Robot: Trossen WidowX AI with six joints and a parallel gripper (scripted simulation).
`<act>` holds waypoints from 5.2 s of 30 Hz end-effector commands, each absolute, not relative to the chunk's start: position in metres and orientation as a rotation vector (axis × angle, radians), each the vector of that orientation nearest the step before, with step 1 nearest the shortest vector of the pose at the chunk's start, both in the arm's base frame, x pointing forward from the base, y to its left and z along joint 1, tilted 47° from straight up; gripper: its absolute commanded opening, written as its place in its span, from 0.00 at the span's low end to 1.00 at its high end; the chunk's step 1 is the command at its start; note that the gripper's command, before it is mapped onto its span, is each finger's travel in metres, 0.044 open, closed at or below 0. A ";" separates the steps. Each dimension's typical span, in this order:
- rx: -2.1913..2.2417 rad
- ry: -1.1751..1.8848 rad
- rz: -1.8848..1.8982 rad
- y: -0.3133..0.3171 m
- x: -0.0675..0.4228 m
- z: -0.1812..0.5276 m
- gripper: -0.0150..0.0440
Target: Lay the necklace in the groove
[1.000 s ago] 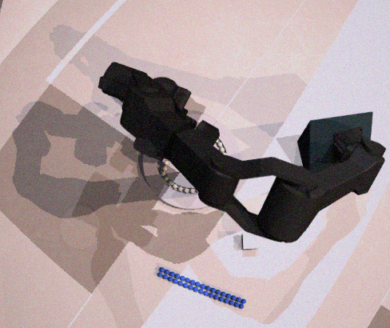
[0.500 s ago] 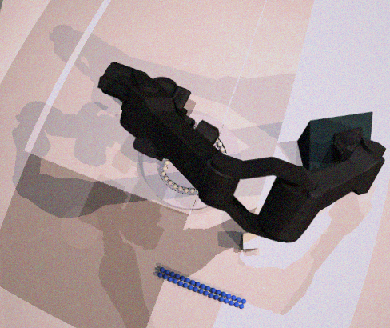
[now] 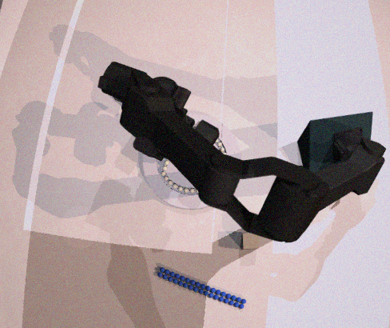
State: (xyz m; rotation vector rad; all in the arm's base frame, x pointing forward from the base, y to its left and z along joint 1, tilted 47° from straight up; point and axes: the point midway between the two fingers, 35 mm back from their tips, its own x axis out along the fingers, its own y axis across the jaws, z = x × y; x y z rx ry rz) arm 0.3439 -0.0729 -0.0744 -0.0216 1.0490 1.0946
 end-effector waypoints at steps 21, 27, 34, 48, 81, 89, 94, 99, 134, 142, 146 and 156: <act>-0.021 1.048 1.095 -0.074 0.345 -0.075 0.48; -0.021 1.048 1.095 -0.074 0.345 -0.075 0.74; -0.012 1.051 1.094 -0.076 0.344 -0.073 1.00; -0.012 1.048 1.091 -0.079 0.343 -0.070 1.00; -0.219 0.903 1.218 -0.043 0.372 -0.014 0.46; -0.215 0.901 1.219 -0.033 0.373 -0.023 0.46; -0.212 0.901 1.220 -0.027 0.373 -0.027 0.46; -0.223 0.902 1.224 -0.029 0.373 -0.026 0.32; -0.223 0.902 1.224 -0.029 0.373 -0.026 0.25; -0.216 0.901 1.221 -0.031 0.373 -0.024 0.25; -0.212 0.901 1.220 -0.032 0.372 -0.022 0.25; -0.212 0.900 1.220 -0.033 0.381 -0.024 0.25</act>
